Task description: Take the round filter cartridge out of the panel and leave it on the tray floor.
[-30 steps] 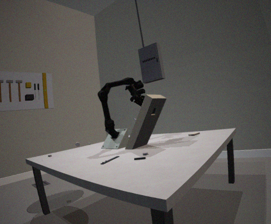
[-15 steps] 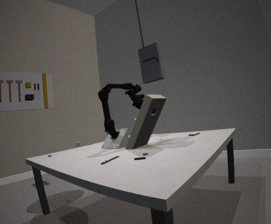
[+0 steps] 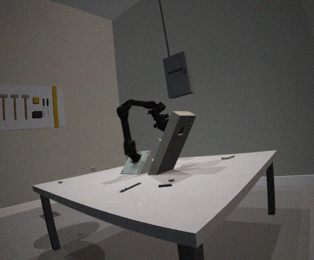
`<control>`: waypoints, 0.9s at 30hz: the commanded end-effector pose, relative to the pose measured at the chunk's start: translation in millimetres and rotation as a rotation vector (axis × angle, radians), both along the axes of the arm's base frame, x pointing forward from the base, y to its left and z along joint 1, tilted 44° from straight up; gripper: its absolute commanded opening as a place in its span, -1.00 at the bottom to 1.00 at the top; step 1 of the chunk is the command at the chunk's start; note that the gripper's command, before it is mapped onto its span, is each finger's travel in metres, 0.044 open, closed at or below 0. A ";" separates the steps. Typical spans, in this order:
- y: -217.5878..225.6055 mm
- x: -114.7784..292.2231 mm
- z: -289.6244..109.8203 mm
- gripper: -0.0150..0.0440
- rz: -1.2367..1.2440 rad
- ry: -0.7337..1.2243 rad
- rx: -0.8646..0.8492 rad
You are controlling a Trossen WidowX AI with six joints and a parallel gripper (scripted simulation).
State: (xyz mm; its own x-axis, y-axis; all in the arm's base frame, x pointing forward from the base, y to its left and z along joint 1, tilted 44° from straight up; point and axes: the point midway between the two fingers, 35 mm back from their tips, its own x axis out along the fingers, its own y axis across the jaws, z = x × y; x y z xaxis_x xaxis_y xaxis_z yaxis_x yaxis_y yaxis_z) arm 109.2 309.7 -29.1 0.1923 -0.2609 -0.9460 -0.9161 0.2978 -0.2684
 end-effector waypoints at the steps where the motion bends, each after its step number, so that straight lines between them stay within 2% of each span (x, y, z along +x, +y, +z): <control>1: -5.8 -21.2 -18.5 -0.49 0.062 0.059 -0.015; 20: -56.9 -131.5 -98.5 -0.49 0.355 0.336 0.005; 27: -77.1 -153.2 -111.2 -0.49 0.424 0.403 0.005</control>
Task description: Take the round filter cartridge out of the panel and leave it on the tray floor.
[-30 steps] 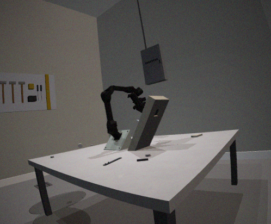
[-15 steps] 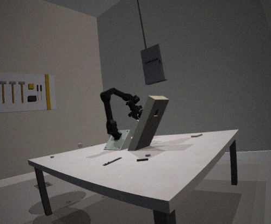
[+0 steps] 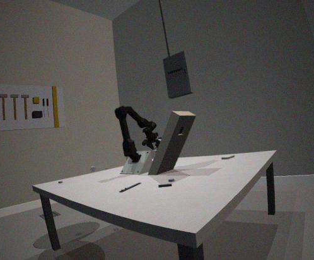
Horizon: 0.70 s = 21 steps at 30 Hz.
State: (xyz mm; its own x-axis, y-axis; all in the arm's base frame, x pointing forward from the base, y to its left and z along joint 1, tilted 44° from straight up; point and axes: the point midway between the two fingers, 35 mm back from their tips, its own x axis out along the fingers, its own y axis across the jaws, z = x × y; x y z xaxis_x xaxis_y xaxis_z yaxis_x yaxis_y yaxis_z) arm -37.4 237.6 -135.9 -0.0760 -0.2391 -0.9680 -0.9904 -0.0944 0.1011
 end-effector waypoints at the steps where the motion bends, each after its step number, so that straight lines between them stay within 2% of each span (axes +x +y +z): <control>1: -5.0 -6.6 -4.4 -0.49 0.022 0.026 0.007; 15: -50.1 -7.7 -53.8 -0.49 0.022 0.027 0.006; 20: -56.7 -7.6 -58.9 -0.49 0.022 0.027 0.006; 21: -54.7 -6.5 -55.2 -0.40 0.027 0.022 -0.003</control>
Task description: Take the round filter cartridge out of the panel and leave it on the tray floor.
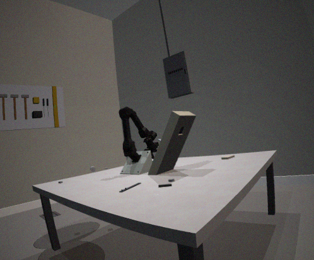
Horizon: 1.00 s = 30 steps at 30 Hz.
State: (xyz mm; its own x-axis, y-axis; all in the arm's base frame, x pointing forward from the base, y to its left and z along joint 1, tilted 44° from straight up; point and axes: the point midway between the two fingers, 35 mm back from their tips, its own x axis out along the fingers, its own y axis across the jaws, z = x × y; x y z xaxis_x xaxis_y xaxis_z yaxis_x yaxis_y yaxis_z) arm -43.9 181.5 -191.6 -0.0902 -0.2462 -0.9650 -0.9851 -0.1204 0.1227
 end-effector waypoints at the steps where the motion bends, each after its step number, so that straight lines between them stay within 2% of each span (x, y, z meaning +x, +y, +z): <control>1: 1.3 -0.1 0.6 -0.31 0.000 0.000 0.002; 16: 1.3 -0.1 0.6 1.00 0.000 0.000 0.002; 20: 9.9 -0.2 7.6 1.00 0.000 0.000 0.001; 24: 47.1 0.8 49.1 1.00 0.000 -0.001 -0.001; 30: 44.0 -0.5 42.0 1.00 -0.006 0.004 0.006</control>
